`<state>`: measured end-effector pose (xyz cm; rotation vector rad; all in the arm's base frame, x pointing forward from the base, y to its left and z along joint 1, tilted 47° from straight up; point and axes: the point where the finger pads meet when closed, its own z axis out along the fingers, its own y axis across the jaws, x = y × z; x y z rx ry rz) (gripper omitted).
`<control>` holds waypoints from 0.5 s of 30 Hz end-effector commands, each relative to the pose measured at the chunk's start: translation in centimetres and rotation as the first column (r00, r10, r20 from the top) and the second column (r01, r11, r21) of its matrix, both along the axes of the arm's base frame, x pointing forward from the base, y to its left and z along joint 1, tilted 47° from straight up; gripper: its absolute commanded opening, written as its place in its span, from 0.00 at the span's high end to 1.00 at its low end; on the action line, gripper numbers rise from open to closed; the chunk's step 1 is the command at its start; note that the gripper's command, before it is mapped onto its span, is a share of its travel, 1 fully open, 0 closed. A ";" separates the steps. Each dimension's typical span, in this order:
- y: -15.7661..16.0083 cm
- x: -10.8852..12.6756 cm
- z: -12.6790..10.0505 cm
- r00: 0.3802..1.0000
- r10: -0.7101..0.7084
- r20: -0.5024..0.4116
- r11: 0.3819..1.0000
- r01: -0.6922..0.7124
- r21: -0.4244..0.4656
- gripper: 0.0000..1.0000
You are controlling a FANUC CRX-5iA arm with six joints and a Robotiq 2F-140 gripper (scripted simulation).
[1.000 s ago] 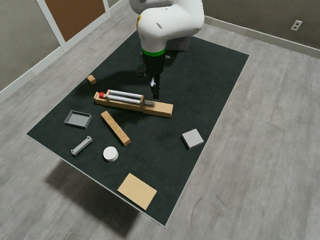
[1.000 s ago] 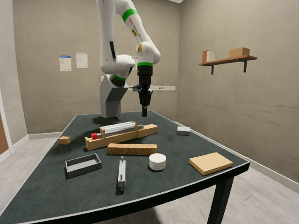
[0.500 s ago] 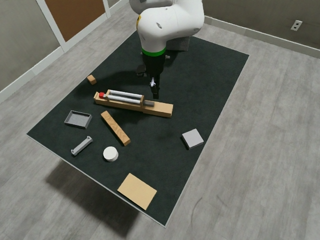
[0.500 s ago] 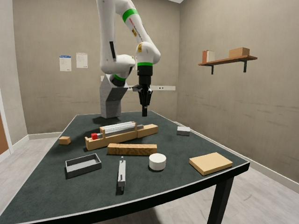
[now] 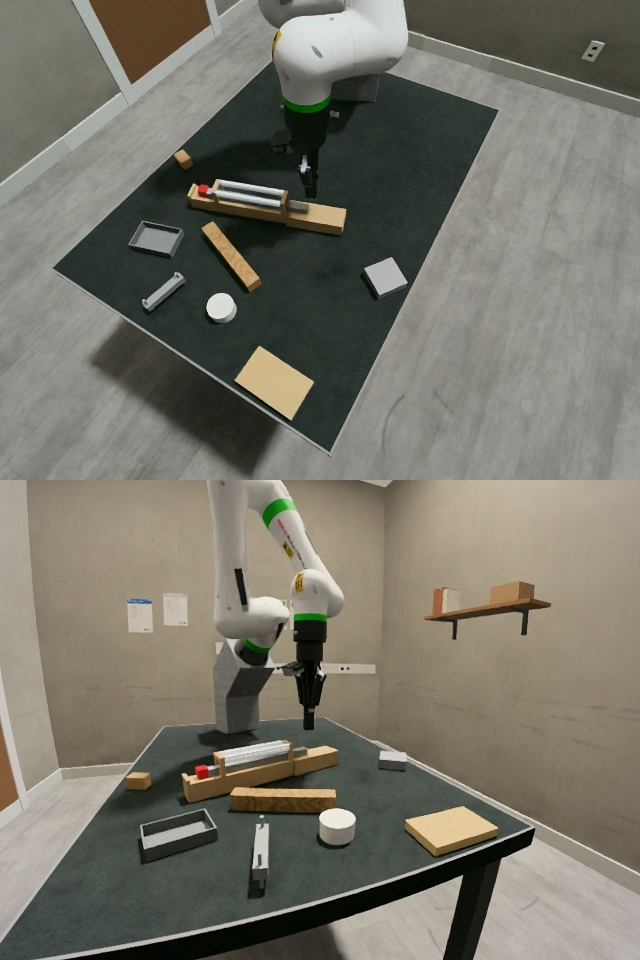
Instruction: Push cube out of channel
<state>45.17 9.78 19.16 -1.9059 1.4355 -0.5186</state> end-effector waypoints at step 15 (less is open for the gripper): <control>-17.1 4.0 -4.3 0.981 -0.055 -0.185 0.997 0.045 -0.061 0.90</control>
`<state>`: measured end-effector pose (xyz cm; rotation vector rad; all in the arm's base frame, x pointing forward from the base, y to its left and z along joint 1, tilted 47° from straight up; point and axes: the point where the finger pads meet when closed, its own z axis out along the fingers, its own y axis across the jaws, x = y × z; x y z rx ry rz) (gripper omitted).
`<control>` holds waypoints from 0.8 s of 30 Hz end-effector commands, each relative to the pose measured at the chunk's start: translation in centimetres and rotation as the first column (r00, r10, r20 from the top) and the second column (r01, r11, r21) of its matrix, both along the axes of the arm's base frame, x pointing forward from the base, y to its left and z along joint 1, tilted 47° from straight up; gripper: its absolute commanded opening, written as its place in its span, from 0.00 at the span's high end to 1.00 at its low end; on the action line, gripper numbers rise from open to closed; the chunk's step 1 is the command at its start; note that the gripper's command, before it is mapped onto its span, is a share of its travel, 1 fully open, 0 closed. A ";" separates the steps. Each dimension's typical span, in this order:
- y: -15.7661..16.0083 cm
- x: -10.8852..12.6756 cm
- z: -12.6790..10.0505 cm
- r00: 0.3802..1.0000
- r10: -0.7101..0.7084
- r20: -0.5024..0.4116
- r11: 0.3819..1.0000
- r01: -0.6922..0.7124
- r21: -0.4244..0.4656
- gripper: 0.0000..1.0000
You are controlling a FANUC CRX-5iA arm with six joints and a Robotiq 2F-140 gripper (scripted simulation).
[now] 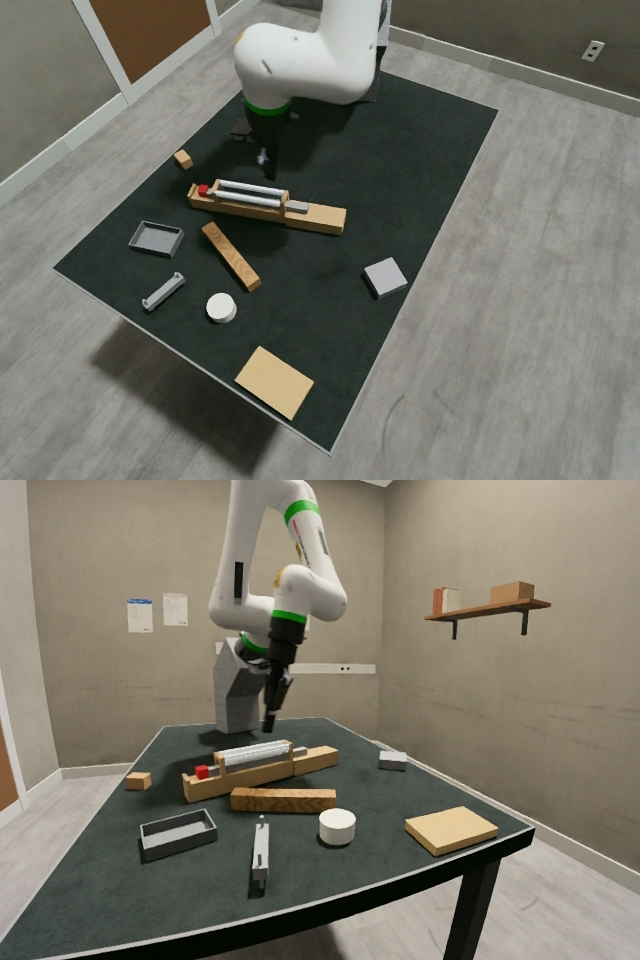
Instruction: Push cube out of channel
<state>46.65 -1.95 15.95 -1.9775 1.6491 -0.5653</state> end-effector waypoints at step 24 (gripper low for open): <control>-17.8 8.3 0.4 0.983 0.122 0.136 0.984 -0.138 0.114 0.67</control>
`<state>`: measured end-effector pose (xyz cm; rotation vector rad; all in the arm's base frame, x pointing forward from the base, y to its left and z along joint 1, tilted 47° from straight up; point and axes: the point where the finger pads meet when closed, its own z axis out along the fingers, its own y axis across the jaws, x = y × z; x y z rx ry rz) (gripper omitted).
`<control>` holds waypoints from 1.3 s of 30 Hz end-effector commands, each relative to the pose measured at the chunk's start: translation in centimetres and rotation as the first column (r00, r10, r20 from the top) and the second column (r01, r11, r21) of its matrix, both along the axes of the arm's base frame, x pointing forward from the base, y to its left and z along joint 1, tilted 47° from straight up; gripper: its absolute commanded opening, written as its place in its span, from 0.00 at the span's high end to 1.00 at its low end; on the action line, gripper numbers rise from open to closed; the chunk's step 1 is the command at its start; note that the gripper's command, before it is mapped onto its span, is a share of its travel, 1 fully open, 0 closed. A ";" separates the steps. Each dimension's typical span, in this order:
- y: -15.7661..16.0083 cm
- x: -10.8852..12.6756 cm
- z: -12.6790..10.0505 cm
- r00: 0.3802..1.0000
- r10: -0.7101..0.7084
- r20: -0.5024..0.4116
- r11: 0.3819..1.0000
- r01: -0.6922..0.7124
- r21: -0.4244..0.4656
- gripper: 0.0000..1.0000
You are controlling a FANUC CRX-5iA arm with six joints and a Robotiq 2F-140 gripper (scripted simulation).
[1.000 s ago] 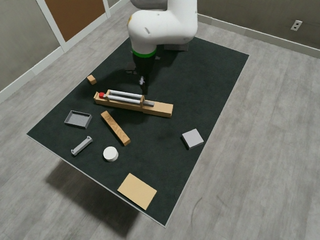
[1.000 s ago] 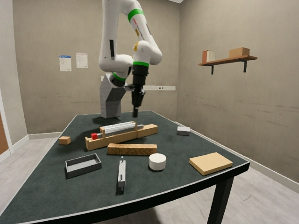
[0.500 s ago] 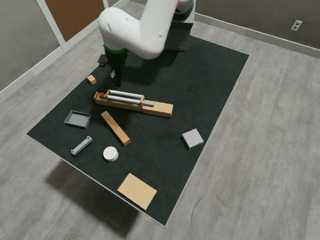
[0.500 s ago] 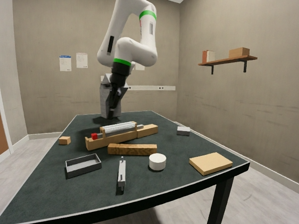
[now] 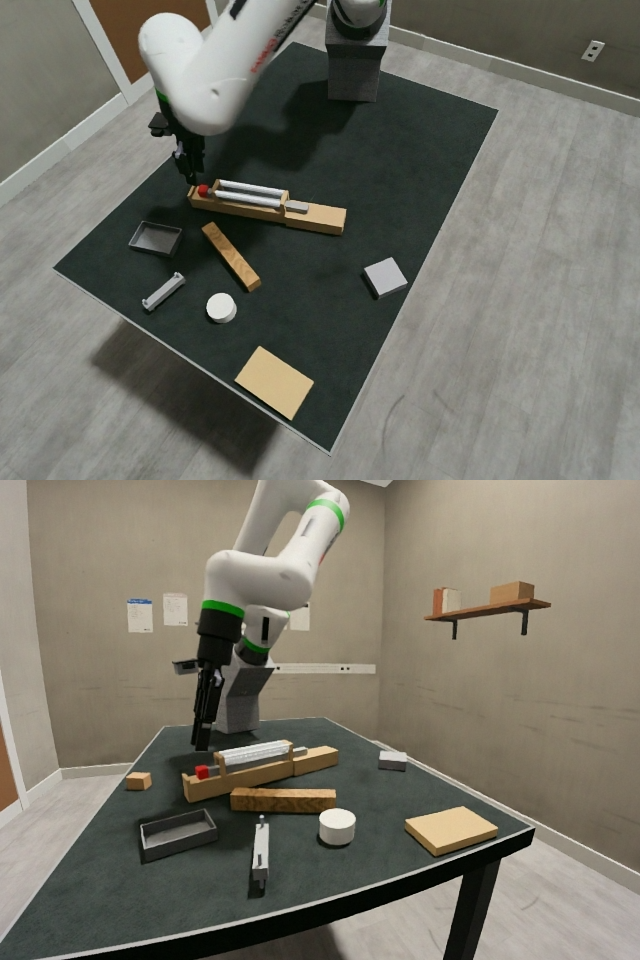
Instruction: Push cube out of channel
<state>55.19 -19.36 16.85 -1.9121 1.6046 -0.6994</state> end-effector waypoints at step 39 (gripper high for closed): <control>0.8 2.7 -3.5 0.987 0.160 0.027 0.977 -0.162 0.140 0.67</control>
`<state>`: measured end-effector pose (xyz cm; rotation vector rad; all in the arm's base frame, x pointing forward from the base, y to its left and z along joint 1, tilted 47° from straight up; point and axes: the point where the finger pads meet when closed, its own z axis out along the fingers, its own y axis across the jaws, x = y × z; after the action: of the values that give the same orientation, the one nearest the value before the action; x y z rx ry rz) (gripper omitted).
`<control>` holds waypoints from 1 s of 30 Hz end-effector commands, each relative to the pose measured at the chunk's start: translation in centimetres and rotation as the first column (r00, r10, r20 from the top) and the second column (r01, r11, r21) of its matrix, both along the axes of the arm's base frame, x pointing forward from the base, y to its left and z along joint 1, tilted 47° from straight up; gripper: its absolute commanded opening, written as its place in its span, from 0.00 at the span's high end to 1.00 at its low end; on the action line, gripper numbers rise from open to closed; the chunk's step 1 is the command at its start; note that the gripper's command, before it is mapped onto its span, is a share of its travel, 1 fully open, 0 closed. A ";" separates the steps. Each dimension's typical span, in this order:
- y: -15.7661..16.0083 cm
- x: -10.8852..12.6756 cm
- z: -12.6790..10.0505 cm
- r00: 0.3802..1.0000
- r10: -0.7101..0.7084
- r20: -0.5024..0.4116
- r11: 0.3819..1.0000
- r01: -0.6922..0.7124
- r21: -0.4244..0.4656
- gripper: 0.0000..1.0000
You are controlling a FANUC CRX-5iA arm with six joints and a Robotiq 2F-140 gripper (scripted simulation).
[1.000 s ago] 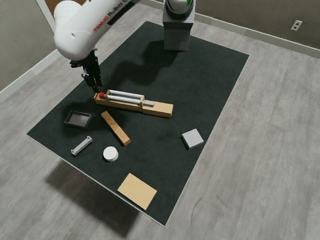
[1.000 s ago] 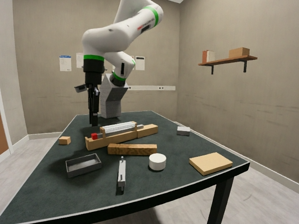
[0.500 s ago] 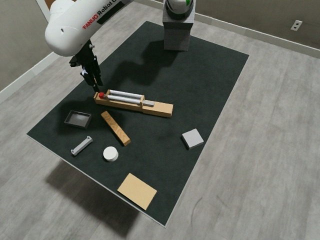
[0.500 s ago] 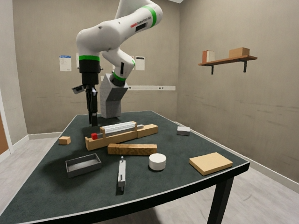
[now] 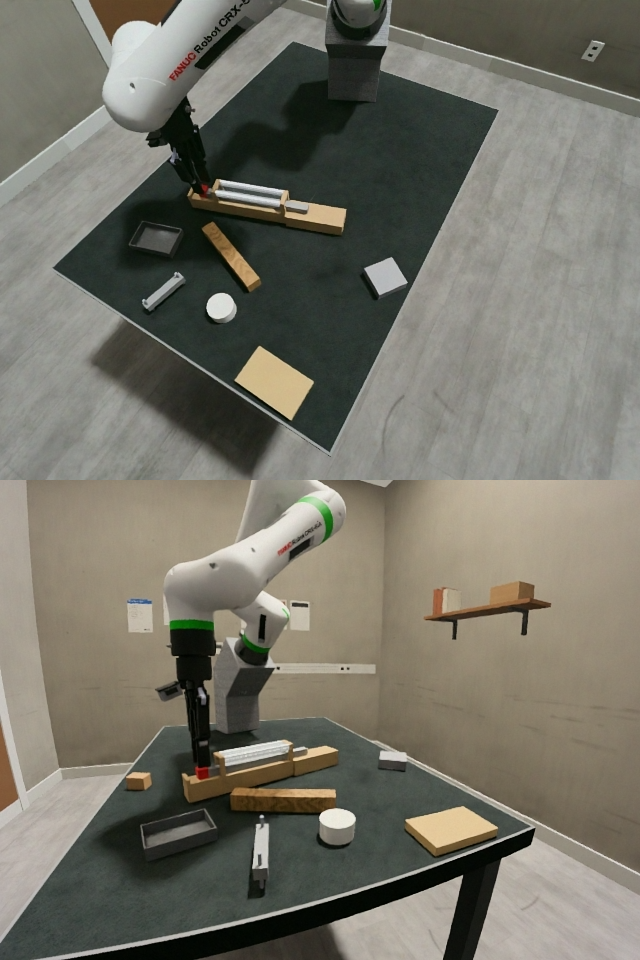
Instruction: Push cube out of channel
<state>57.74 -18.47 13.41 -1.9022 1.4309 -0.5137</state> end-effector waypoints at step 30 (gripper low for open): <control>0.6 1.8 -1.7 1.000 -0.001 0.002 1.000 0.001 -0.002 0.67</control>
<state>59.59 -17.74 11.62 -1.9020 1.4307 -0.5147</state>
